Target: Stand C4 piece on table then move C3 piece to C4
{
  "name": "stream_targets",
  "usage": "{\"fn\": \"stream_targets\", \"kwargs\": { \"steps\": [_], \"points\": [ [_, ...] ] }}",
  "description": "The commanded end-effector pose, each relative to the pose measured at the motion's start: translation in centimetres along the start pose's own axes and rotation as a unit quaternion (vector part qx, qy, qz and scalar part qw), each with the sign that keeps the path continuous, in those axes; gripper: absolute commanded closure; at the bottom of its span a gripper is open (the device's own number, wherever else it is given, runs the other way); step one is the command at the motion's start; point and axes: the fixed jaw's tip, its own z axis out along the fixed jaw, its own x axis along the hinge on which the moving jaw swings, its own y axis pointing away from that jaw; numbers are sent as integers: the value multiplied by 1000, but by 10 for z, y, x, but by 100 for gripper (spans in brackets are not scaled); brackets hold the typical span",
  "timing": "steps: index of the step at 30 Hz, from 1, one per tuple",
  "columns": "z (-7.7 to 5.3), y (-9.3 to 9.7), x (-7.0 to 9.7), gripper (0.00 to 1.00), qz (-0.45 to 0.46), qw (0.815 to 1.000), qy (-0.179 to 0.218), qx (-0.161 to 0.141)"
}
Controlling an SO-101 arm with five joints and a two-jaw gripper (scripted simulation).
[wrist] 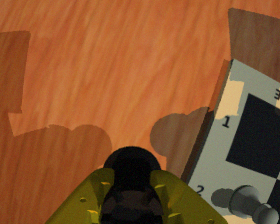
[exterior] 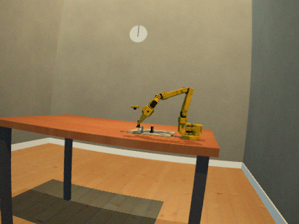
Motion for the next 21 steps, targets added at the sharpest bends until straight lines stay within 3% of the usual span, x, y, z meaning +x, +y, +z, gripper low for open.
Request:
{"fn": "stream_targets", "kwargs": {
  "steps": [1, 21],
  "points": [
    [6, 2, 5, 100, -4, 1000, 5, -3],
    [20, 2, 14, 100, -4, 1000, 5, -3]
  ]
}}
